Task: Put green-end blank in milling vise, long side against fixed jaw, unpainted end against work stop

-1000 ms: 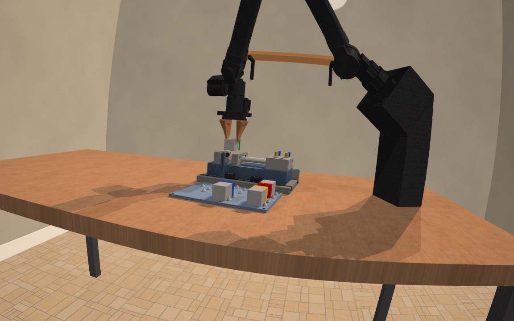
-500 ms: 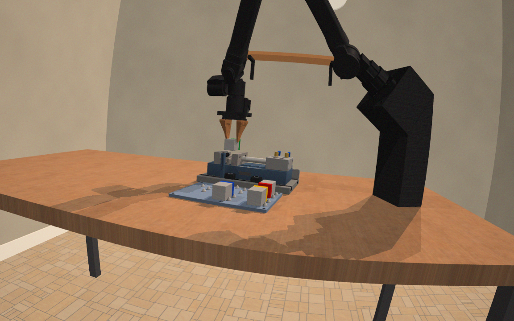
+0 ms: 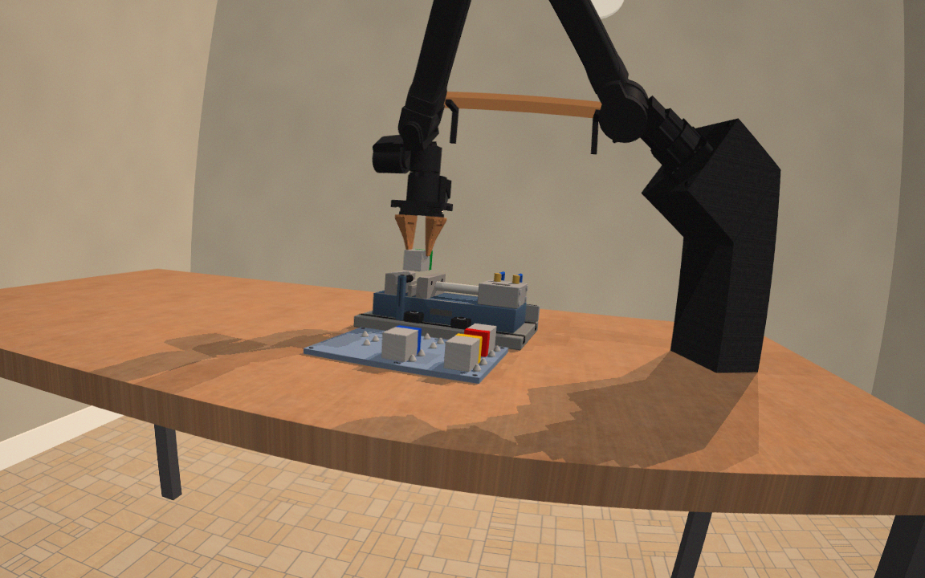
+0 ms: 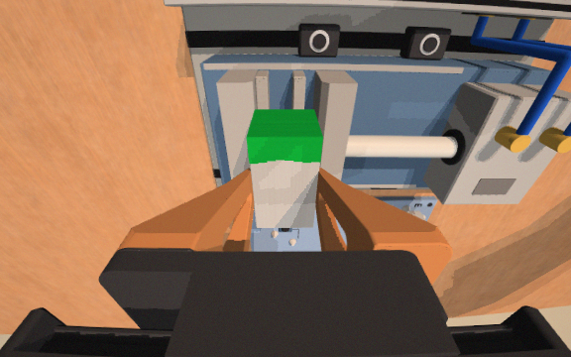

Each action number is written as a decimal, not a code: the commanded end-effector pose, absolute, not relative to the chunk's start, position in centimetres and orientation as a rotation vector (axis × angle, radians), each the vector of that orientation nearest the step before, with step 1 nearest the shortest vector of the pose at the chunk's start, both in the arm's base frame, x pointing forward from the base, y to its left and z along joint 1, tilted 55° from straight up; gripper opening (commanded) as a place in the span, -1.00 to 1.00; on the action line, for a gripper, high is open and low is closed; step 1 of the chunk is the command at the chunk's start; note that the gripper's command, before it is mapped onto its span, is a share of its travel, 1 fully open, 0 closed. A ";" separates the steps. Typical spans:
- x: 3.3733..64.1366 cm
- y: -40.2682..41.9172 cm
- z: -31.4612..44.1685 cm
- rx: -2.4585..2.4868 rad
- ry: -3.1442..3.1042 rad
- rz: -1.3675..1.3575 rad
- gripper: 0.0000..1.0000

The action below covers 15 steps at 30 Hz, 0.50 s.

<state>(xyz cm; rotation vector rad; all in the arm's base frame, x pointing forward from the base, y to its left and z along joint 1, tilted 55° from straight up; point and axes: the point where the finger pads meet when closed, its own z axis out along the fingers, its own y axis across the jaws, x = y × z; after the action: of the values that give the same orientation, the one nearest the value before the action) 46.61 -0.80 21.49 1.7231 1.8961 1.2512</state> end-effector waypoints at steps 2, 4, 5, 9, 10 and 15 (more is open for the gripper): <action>47.6 -0.9 23.1 1.695 1.868 1.271 -1.00; 47.6 -0.9 23.1 1.695 1.868 1.271 -1.00; 47.6 -0.9 23.1 1.695 1.868 1.271 -1.00; 47.5 -0.8 23.1 1.695 1.869 1.271 -1.00; 47.5 -0.8 23.1 1.695 1.869 1.271 -1.00; 47.5 -0.7 23.0 1.696 1.871 1.271 -1.00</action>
<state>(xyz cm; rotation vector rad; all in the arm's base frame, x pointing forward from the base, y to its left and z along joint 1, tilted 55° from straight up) 46.61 -0.81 21.49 1.7240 1.8955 1.2511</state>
